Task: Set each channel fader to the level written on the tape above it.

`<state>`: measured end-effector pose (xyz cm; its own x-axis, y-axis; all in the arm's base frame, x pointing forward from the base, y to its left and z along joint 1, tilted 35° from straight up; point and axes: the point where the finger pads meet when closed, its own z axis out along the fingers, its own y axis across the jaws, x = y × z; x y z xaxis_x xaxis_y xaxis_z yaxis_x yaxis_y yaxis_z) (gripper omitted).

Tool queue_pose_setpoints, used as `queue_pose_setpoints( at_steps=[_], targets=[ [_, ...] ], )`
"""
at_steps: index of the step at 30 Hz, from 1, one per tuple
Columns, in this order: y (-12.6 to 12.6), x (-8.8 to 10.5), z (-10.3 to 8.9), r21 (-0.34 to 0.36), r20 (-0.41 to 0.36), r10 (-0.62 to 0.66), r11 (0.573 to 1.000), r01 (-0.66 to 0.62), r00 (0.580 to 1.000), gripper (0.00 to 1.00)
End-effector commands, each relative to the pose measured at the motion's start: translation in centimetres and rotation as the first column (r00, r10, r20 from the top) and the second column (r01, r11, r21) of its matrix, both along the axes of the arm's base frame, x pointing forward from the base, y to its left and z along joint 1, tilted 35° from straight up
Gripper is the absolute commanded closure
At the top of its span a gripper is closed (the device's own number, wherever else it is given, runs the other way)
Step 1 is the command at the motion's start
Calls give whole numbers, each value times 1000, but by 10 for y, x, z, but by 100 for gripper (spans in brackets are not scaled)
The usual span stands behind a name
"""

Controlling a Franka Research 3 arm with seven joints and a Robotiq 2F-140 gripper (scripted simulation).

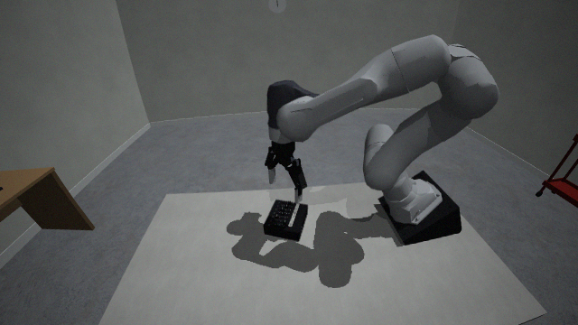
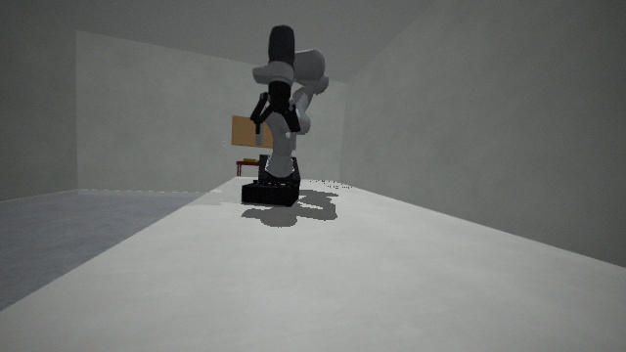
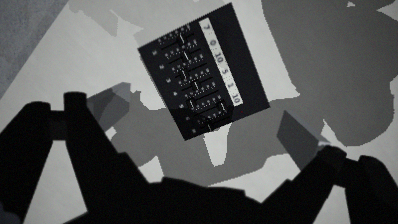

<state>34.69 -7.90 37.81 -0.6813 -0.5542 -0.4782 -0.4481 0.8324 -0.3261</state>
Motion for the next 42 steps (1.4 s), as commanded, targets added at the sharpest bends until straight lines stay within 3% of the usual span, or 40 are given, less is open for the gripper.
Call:
queue_pose_setpoints(
  at_steps=[1, 7, 13, 15, 16, 22, 30, 32, 33, 42],
  targets=[
    [-5, -2, -1, -158, -23, 225, 961, -226, 974, 0],
    [-5, -2, -1, -264, -68, 384, 883, -388, 921, 0],
    [-5, -2, -1, -358, -131, 525, 766, -534, 841, 0],
    [-5, -2, -1, -358, -131, 525, 766, -534, 841, 0],
    [-5, -2, -1, -395, -163, 578, 705, -590, 800, 0],
    [-5, -2, -1, -466, -247, 683, 538, -702, 687, 0],
    [-5, -2, -1, -531, -370, 774, 278, -801, 513, 0],
    [-5, -2, -1, -531, -370, 774, 278, -801, 513, 0],
    [-5, -2, -1, -543, -411, 790, 189, -818, 456, 0],
    [-5, -2, -1, -555, -552, 795, -127, -822, 250, 0]
  ],
)
